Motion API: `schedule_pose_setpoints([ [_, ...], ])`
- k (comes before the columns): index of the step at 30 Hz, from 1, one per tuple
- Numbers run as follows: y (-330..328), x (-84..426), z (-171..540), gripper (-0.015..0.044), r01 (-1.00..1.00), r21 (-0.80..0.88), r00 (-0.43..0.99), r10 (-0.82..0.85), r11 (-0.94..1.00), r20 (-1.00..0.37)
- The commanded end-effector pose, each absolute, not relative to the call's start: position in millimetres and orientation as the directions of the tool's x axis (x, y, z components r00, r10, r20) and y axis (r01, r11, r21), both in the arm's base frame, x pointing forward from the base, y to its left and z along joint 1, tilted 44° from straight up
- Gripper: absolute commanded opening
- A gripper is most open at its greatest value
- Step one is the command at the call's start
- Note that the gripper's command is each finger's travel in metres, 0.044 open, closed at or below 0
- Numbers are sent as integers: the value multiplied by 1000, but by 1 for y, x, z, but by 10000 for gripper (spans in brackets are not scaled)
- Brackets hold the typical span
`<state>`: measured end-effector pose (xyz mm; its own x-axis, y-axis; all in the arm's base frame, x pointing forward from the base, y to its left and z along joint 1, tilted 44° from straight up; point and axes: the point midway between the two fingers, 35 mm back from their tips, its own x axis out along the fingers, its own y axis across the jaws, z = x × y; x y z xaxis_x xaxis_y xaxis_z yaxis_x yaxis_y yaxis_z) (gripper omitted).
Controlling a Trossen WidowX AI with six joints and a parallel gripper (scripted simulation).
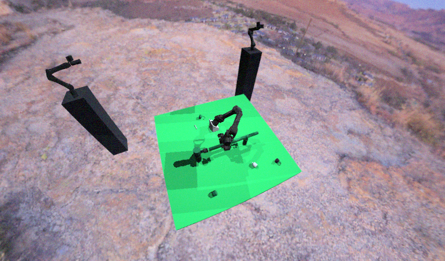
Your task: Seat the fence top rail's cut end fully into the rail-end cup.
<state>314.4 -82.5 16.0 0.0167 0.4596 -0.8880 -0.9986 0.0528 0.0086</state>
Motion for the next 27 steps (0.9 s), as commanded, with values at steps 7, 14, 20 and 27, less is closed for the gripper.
schedule_pose_setpoints([
  [7, -83, 314, 16, 0, -999, 9, 17, 460, 53, -888],
  [14, -84, 315, 17, 0, -999, 9, 17, 460, 53, -888],
  [20, -86, 316, 18, 0, -999, 9, 17, 460, 53, -888],
  [27, -87, 317, 19, 0, -999, 9, 17, 460, 53, -888],
])
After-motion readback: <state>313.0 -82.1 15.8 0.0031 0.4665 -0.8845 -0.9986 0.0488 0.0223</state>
